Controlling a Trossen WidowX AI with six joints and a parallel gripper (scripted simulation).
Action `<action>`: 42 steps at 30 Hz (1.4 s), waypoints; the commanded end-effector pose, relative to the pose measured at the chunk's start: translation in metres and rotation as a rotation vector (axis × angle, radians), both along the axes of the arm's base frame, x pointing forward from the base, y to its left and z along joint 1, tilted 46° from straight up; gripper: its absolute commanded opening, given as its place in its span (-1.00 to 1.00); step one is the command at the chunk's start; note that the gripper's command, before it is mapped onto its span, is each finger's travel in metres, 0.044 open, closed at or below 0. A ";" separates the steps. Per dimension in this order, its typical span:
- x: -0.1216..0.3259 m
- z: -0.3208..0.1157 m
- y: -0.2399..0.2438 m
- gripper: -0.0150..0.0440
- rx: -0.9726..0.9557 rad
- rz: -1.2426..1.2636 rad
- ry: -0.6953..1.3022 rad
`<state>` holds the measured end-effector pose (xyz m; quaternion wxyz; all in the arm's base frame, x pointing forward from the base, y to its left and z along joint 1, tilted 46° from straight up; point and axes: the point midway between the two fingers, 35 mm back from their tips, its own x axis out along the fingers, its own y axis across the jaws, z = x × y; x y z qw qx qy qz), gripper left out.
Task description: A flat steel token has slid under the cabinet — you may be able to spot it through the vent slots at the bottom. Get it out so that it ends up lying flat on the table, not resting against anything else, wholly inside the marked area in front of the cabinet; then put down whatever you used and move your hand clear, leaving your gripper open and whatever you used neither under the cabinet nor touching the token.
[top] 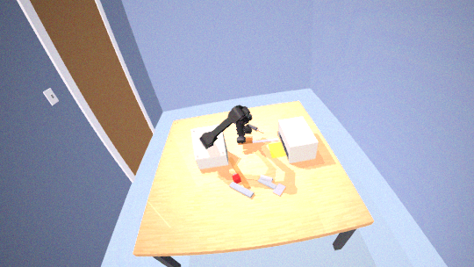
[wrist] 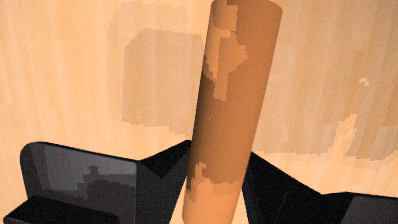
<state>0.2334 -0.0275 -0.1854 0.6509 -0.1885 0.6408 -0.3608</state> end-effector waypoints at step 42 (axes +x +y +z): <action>0.067 0.010 -0.017 -0.49 -0.002 -0.024 -0.027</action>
